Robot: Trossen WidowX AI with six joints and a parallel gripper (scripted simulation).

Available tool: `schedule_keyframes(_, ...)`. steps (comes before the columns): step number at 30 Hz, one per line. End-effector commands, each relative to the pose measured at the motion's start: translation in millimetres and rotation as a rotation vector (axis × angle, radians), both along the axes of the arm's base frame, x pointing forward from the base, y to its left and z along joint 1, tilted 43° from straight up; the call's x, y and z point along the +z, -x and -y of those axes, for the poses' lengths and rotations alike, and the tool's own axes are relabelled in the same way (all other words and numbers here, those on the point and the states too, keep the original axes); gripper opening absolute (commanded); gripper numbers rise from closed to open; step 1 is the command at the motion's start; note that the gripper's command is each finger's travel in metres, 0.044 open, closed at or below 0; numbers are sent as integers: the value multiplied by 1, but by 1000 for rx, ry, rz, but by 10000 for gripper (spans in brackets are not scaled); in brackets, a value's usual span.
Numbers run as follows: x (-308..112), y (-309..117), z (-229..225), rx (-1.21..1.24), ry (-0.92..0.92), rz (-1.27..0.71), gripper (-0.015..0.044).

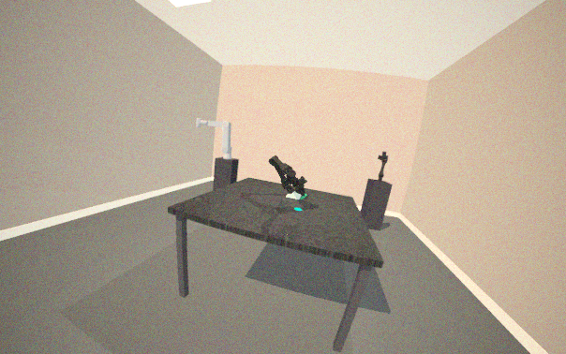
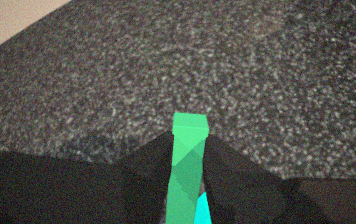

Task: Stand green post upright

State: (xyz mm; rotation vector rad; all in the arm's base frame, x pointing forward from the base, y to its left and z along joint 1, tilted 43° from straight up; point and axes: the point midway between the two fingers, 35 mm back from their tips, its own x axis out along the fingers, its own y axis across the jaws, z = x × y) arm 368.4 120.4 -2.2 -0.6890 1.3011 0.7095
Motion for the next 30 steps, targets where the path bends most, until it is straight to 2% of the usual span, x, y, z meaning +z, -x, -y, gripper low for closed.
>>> schedule_keyframes(1,0,2,1,10,-26,12,22)
schedule_keyframes(30,8,3,5,84,-183,148,22)
